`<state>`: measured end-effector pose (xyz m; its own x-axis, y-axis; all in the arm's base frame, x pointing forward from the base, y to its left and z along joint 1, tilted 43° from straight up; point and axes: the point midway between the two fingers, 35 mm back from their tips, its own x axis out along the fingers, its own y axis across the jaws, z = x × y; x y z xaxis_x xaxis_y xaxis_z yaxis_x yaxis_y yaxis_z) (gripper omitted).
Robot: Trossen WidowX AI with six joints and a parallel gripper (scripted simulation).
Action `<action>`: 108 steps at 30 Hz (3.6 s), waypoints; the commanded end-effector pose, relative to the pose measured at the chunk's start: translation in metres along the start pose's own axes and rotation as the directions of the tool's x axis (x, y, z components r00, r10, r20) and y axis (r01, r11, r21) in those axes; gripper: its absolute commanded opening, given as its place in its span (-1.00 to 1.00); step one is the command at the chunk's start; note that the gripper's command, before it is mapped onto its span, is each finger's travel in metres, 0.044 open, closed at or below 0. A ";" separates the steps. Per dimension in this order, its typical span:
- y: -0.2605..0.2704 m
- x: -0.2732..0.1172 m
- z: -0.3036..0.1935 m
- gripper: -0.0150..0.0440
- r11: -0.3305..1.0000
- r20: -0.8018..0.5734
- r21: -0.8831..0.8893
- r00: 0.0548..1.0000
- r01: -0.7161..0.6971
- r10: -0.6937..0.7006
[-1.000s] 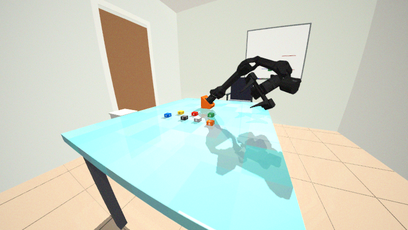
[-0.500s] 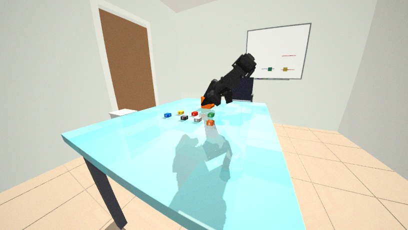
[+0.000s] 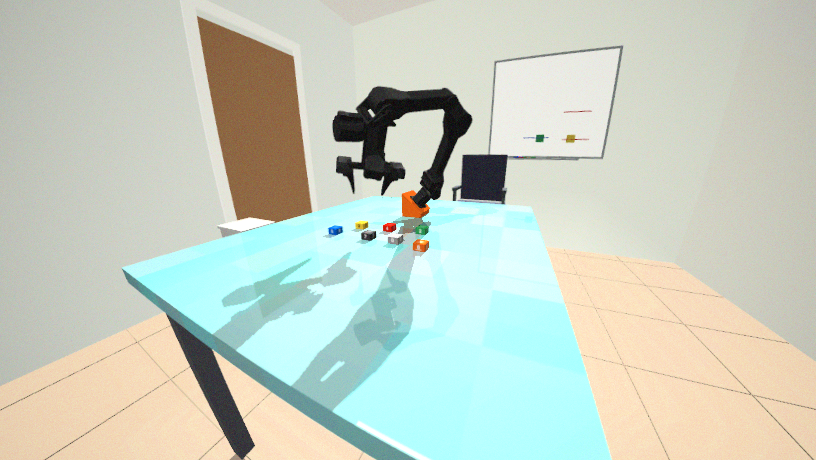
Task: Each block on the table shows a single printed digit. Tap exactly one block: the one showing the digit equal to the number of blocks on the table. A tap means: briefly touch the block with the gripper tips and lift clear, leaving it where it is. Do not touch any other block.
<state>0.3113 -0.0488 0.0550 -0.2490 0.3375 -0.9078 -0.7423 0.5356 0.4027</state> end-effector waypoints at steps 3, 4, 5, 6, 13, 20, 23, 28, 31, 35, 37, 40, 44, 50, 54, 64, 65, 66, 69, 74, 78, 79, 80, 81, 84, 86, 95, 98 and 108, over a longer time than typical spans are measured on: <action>-0.015 0.019 -0.052 0.86 0.868 0.252 0.447 0.961 -0.218 0.112; -0.017 0.021 -0.061 0.86 0.822 0.297 0.505 0.947 -0.262 0.119; -0.018 0.023 -0.068 0.86 0.781 0.336 0.549 0.934 -0.299 0.122; -0.019 0.024 -0.072 0.86 0.754 0.359 0.573 0.925 -0.322 0.123; -0.019 0.025 -0.073 0.86 0.744 0.366 0.580 0.922 -0.330 0.123; -0.019 0.025 -0.073 0.86 0.744 0.366 0.580 0.922 -0.330 0.123; -0.019 0.025 -0.073 0.86 0.744 0.366 0.580 0.922 -0.330 0.123; -0.019 0.025 -0.073 0.86 0.744 0.366 0.580 0.922 -0.330 0.123; -0.019 0.025 -0.073 0.86 0.744 0.366 0.580 0.922 -0.330 0.123; 0.009 0.012 -0.055 0.86 0.744 0.366 0.581 0.922 -0.331 0.124; 0.034 0.005 -0.042 0.86 0.743 0.367 0.580 0.922 -0.332 0.125; 0.052 0.000 -0.034 0.86 0.743 0.368 0.580 0.921 -0.334 0.127; 0.052 0.000 -0.034 0.86 0.743 0.368 0.580 0.921 -0.334 0.127; 0.052 0.000 -0.034 0.86 0.743 0.368 0.580 0.921 -0.334 0.127; 0.052 0.000 -0.034 0.86 0.743 0.368 0.580 0.921 -0.334 0.127; 0.059 -0.004 -0.028 0.86 0.743 0.367 0.581 0.922 -0.333 0.126; 0.069 -0.009 -0.020 0.86 0.743 0.366 0.582 0.922 -0.332 0.125; 0.081 -0.015 -0.011 0.86 0.742 0.366 0.582 0.922 -0.331 0.124; 0.123 -0.030 0.013 0.86 0.742 0.368 0.581 0.921 -0.334 0.127; 0.144 -0.035 0.022 0.86 0.742 0.370 0.579 0.920 -0.339 0.131; 0.144 -0.035 0.022 0.86 0.742 0.370 0.579 0.920 -0.339 0.131; 0.144 -0.035 0.022 0.86 0.742 0.370 0.579 0.920 -0.339 0.131; 0.144 -0.035 0.022 0.86 0.742 0.370 0.579 0.920 -0.339 0.131; 0.144 -0.035 0.022 0.86 0.742 0.370 0.579 0.920 -0.339 0.131; 0.144 -0.035 0.022 0.86 0.742 0.370 0.579 0.920 -0.339 0.131; 0.144 -0.035 0.022 0.86 0.742 0.370 0.579 0.920 -0.339 0.131; 0.143 -0.036 0.024 0.86 0.742 0.370 0.579 0.920 -0.338 0.131; 0.131 -0.047 0.043 0.86 0.742 0.369 0.580 0.921 -0.335 0.128; 0.096 -0.075 0.134 0.86 0.745 0.374 0.575 0.918 -0.339 0.129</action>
<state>0.3217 0.0650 0.1737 -0.0821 0.6639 -0.7433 -0.1163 0.7343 0.6688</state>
